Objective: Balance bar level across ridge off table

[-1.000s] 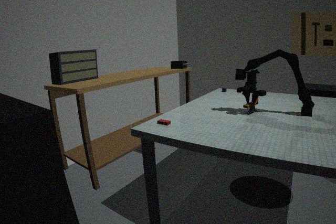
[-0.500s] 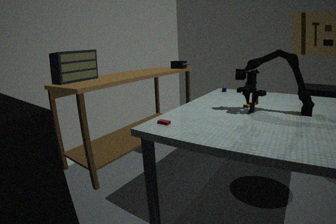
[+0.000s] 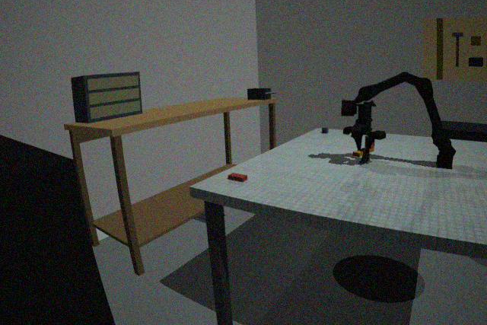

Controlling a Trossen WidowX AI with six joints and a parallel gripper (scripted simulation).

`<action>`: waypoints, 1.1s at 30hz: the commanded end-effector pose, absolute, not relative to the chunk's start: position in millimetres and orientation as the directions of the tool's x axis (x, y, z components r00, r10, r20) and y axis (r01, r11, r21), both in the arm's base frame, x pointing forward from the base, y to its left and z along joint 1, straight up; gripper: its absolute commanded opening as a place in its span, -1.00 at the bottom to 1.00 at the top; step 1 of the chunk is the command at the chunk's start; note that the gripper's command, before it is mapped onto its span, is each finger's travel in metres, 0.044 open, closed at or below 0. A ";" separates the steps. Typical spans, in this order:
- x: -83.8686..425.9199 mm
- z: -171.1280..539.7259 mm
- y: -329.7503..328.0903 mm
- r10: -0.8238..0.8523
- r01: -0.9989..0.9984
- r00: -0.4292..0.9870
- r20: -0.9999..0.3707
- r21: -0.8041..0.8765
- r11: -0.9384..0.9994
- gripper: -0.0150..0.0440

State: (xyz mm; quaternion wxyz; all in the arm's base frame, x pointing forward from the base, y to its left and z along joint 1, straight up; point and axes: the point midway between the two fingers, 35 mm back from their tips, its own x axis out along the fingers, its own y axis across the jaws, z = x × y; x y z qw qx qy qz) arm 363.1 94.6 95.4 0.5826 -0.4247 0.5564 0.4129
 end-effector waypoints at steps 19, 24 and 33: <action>363.0 95.1 94.6 0.008 -0.954 0.039 -0.999 -0.035 0.298 0.31; 363.0 95.1 94.6 0.008 -0.954 0.039 -0.999 -0.035 0.298 0.76; 366.0 122.6 95.4 0.008 -0.954 0.039 -0.999 -0.035 0.298 1.00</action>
